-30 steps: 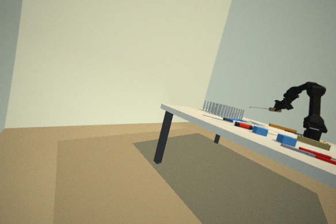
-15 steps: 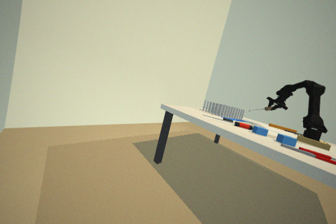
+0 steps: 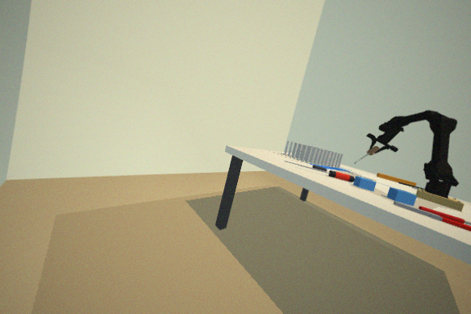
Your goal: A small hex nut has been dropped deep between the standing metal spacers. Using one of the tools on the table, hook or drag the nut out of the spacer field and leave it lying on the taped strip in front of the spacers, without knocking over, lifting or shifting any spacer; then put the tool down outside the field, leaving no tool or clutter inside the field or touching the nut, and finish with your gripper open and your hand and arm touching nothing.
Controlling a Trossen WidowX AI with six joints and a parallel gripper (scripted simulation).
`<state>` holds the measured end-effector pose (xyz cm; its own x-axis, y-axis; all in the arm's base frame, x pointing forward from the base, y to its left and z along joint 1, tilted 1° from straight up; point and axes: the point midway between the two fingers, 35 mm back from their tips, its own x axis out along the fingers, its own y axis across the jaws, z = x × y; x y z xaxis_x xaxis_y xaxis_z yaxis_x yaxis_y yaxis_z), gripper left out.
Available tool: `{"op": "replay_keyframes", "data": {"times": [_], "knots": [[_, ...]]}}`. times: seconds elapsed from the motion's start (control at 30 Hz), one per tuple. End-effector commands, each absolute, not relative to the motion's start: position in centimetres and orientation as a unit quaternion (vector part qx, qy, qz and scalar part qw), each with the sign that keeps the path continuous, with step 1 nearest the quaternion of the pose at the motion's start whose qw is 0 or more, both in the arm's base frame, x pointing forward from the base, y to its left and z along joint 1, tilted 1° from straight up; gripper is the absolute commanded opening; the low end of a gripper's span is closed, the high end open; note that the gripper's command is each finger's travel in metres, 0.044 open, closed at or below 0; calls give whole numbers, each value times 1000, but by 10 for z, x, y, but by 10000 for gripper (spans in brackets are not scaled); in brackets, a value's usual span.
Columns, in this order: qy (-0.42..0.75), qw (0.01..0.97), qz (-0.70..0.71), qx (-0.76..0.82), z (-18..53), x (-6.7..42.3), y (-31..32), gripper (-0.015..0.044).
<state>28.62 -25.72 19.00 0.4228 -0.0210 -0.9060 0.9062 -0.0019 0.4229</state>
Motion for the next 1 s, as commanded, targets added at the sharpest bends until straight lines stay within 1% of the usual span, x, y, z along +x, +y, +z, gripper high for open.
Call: {"op": "replay_keyframes", "data": {"times": [0.0, 0.53, 0.97], "knots": [[402, 642, -362, 543, 192, 291, -243, 0], [497, 758, -250, 341, 192, 309, -194, 0], [531, 798, -176, 225, 194, 316, -160, 0]]}}
